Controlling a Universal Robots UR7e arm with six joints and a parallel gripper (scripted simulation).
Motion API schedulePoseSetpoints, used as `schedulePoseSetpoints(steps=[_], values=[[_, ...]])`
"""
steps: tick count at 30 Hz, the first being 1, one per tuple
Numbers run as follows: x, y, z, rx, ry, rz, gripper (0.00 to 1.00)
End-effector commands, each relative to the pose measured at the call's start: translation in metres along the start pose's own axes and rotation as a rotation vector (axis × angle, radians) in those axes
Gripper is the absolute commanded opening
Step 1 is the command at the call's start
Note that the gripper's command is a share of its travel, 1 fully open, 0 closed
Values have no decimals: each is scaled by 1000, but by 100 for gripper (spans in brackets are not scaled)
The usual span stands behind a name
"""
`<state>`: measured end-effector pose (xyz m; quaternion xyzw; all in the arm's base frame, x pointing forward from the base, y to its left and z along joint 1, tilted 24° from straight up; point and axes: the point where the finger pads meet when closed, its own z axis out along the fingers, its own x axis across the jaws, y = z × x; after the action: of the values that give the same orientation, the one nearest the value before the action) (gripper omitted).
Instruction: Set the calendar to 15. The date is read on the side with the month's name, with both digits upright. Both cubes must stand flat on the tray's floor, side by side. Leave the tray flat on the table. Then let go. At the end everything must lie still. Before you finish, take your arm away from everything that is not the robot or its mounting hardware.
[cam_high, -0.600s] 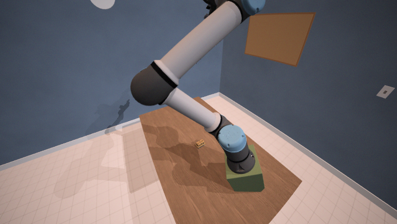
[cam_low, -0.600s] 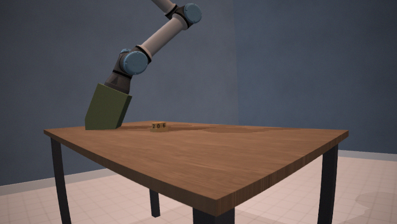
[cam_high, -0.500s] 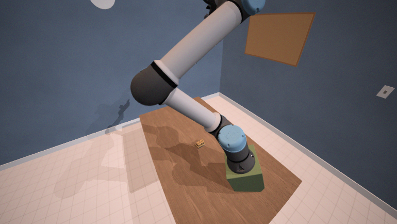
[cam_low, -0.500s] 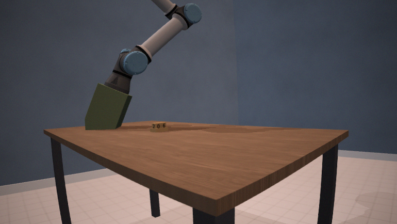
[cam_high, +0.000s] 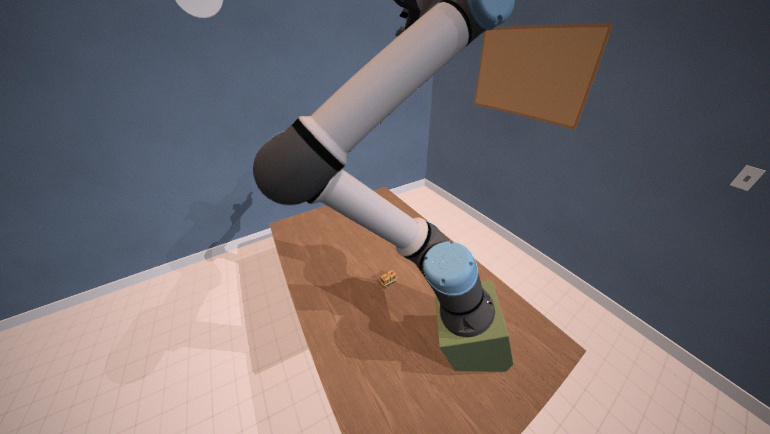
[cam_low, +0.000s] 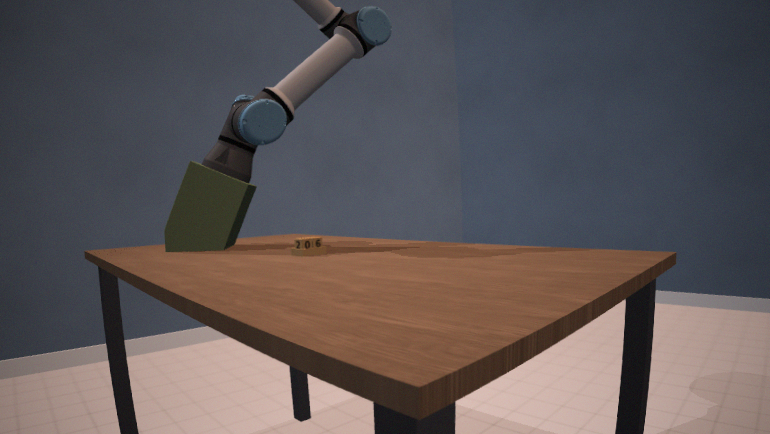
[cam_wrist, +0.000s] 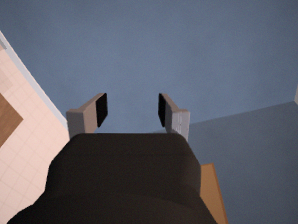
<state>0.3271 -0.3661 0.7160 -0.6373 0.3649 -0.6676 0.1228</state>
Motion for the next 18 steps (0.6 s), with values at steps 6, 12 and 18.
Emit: schedulePoseSetpoints(steps=[6,12,18], values=[[-5,4,3,-3,-8,16,100],[-28,19,18,-17,-47,88,100],[-61,37,37,-37,-99,173,100]])
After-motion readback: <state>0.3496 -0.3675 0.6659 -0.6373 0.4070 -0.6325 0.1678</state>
